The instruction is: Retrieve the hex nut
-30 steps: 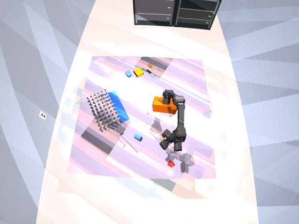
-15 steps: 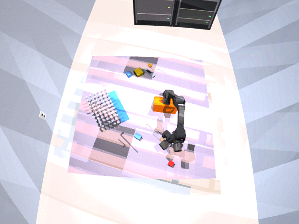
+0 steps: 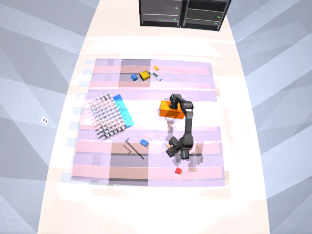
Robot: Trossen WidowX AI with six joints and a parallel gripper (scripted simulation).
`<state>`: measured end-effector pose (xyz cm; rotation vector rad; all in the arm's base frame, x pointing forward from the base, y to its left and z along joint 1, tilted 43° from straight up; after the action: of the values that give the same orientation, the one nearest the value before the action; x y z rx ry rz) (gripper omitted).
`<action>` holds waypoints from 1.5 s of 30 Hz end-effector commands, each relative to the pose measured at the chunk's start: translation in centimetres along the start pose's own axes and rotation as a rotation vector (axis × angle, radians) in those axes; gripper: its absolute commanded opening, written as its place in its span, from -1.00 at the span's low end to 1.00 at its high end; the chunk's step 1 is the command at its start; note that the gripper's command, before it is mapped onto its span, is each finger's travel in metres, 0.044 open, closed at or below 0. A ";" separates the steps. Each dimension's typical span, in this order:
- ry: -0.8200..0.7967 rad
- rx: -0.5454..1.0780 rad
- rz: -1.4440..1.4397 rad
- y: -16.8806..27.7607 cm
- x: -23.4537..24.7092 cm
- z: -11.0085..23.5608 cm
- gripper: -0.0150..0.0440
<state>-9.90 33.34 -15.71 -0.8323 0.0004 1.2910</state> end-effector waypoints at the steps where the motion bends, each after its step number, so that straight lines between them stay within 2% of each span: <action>1: 0.000 0.001 -0.004 0.2 -0.1 -0.5 -0.49; 45: 0.001 0.001 -0.003 1.6 -1.4 -5.0 -0.49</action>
<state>-9.49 29.90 -19.23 -0.8323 0.0011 1.2913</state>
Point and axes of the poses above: the point midway between the two fingers, 35 mm back from their tips, its own z axis back along the fingers, its own x axis across the jaws, y = z × x, the point moved 9 cm from there along z, back along the fingers, and after that the axes turned 15 degrees about z, right-handed, at the moved point
